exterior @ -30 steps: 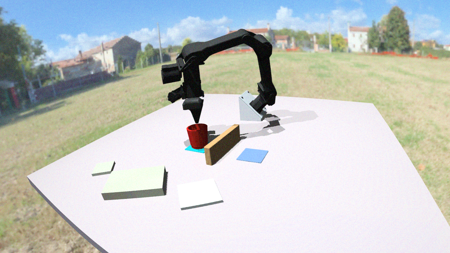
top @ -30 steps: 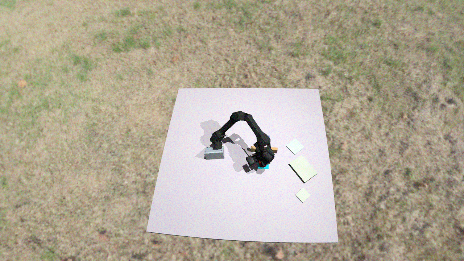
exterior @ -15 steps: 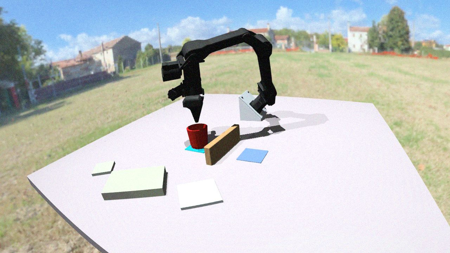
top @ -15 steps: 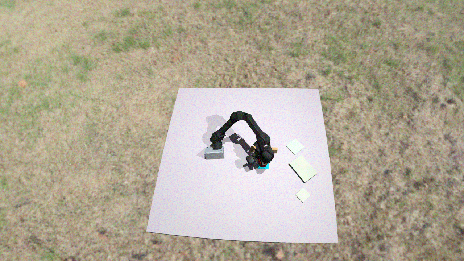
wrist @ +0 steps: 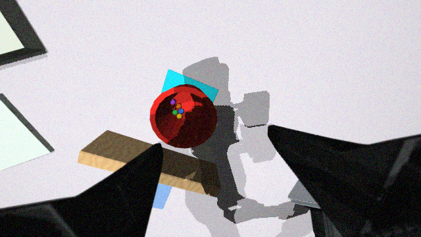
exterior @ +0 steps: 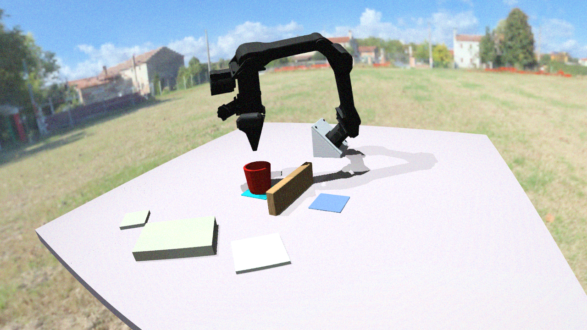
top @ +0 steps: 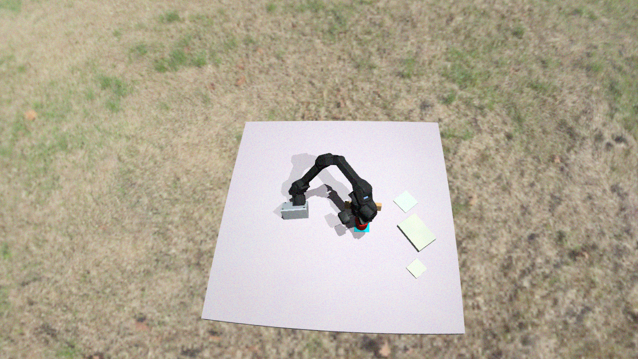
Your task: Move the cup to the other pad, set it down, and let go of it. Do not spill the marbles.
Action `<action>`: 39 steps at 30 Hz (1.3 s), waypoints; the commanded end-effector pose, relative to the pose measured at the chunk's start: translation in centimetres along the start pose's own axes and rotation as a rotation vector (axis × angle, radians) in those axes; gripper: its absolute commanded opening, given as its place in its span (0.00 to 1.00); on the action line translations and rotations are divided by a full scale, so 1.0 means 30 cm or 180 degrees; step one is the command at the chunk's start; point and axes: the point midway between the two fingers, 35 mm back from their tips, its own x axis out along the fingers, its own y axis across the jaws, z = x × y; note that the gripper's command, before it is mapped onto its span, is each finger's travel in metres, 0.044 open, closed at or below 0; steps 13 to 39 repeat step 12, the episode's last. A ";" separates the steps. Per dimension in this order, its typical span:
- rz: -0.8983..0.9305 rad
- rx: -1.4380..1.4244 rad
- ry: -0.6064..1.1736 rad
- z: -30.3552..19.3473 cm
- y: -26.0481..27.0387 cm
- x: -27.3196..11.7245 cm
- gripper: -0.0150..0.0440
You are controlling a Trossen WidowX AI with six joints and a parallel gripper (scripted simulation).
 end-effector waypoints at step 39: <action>-0.0005 -0.0009 -0.0014 -0.004 0.001 -0.098 1.00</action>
